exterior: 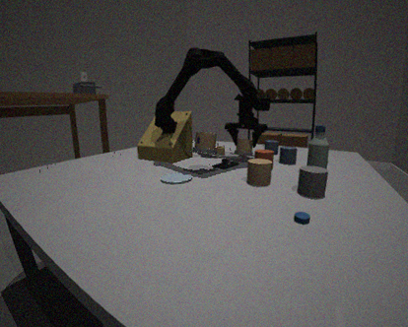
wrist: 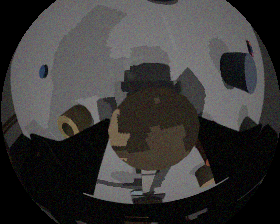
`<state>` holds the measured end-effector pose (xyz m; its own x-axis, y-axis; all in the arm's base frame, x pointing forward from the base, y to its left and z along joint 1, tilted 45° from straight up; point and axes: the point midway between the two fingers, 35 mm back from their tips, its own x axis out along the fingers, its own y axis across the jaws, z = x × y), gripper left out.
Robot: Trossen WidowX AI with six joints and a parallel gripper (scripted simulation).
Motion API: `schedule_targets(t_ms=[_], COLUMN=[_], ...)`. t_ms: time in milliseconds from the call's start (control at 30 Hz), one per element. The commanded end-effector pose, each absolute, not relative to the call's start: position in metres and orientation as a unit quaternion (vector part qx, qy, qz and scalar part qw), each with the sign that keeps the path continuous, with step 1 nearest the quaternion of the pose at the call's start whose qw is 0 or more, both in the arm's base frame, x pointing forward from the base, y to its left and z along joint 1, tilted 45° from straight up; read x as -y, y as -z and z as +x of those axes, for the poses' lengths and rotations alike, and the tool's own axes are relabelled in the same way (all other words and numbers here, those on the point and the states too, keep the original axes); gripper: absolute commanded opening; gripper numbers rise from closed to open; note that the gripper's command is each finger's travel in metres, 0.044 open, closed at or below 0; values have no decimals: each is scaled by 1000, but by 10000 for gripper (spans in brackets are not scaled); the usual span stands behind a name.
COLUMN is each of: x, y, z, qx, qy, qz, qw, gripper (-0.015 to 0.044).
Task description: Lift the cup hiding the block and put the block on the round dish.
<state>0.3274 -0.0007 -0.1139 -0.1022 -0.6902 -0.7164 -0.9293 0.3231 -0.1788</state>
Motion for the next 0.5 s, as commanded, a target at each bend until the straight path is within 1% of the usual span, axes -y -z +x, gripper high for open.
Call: schedule_targets(t_ms=[0,167,300,467], x=[8,11,11,11], y=[119,123,123,123], z=[325,324,324,324], qx=[-726,-726,-726,-726], qy=[-162,-161,-161,-161], qz=[-559,-560,-560,-560], qw=[366,365,365,365], gripper=[440,440,335,302])
